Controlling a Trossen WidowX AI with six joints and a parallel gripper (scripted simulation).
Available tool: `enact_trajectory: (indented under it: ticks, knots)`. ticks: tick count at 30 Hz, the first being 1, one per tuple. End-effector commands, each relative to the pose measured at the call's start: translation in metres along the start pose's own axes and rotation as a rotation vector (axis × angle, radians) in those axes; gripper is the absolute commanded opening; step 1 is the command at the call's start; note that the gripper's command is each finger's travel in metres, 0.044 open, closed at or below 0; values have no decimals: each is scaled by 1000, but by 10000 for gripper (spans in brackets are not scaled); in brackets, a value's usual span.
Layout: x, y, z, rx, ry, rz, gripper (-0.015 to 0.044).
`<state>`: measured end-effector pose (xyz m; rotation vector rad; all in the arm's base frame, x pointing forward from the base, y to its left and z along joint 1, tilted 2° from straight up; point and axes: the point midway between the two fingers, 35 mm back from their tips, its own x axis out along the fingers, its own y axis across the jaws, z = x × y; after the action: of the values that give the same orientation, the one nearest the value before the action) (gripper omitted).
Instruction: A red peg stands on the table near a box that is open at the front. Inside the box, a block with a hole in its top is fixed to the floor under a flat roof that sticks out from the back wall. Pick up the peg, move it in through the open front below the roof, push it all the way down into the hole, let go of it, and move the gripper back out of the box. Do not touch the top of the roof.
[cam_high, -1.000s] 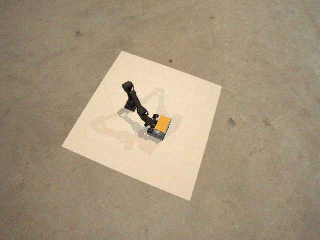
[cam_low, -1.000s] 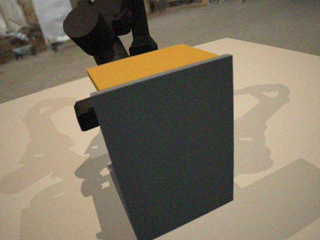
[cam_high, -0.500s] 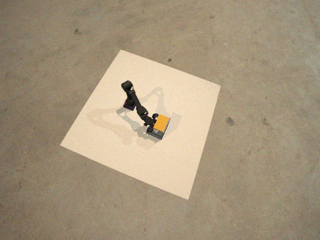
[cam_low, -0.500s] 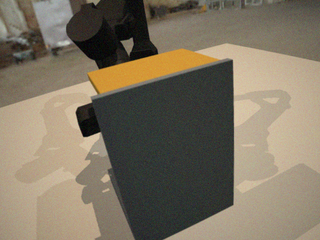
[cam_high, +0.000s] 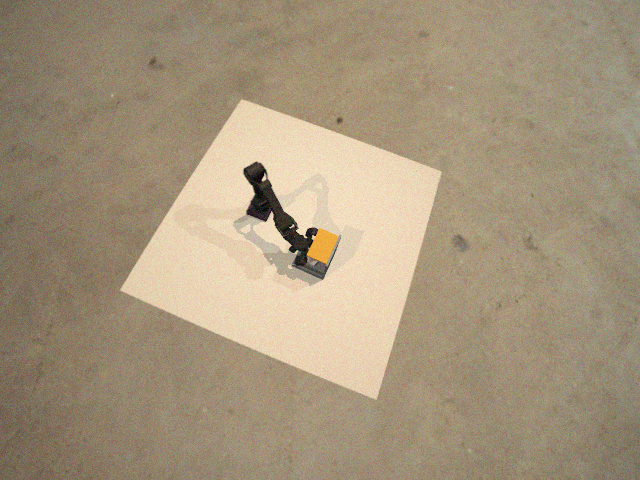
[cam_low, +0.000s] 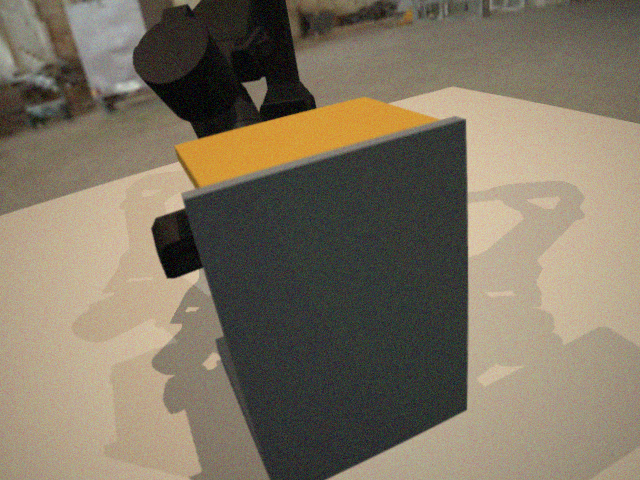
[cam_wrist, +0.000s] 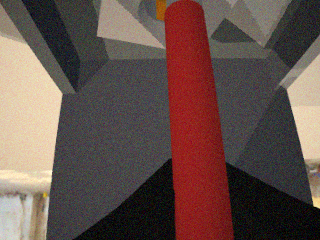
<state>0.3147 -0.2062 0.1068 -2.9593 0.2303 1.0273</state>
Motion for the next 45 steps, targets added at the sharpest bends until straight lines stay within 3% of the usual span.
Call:
enact_trajectory:
  ticks: [1,45]
  knots:
    - [3,2,-1,5,-4,3,0]
    - [16,4,10,5,-4,3,0]
